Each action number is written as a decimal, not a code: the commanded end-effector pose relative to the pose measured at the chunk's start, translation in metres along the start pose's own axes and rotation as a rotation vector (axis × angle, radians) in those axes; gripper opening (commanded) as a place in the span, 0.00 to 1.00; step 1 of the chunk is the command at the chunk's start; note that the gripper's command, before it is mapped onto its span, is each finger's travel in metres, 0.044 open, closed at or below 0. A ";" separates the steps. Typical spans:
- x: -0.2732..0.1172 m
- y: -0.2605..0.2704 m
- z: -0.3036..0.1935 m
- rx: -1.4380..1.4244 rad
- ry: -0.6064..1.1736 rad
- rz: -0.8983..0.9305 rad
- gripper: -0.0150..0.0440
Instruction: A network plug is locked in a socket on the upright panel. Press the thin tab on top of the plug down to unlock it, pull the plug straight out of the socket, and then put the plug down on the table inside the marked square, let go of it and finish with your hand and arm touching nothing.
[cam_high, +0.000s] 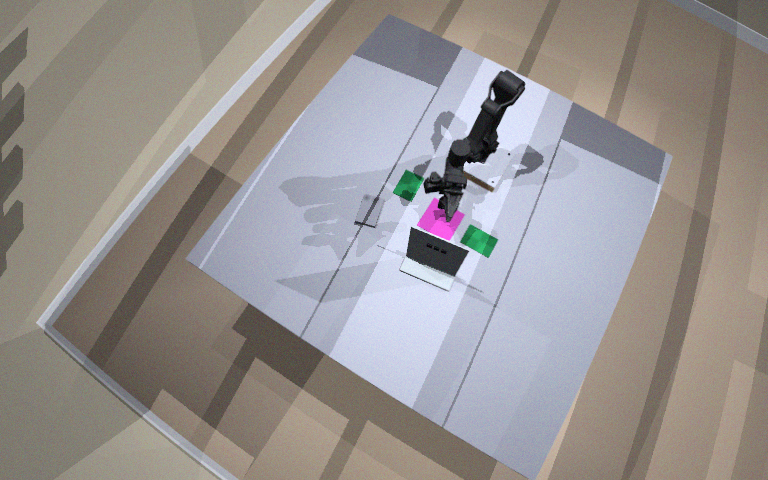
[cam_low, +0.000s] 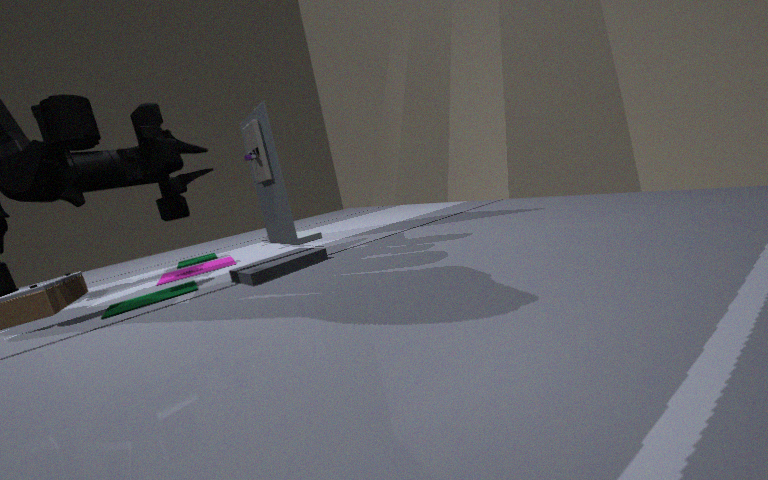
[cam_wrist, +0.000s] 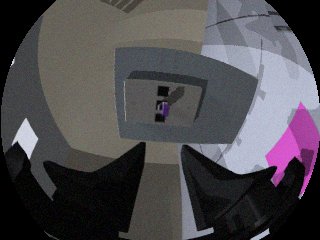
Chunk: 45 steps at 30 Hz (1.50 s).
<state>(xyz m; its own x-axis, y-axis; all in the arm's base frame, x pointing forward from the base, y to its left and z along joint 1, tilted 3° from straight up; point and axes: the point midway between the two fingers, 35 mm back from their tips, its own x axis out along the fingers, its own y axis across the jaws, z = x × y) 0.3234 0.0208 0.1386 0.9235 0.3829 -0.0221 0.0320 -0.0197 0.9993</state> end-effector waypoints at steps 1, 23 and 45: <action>0.013 -0.002 0.004 0.006 -0.002 0.000 0.52; 0.044 0.000 0.013 0.005 -0.002 0.002 0.52; 0.076 -0.001 0.020 0.004 -0.002 0.005 0.52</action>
<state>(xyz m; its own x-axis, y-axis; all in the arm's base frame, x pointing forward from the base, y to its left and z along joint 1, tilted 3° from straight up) 0.3968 0.0315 0.1370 0.9235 0.3834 -0.0150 0.0248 -0.0206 0.9995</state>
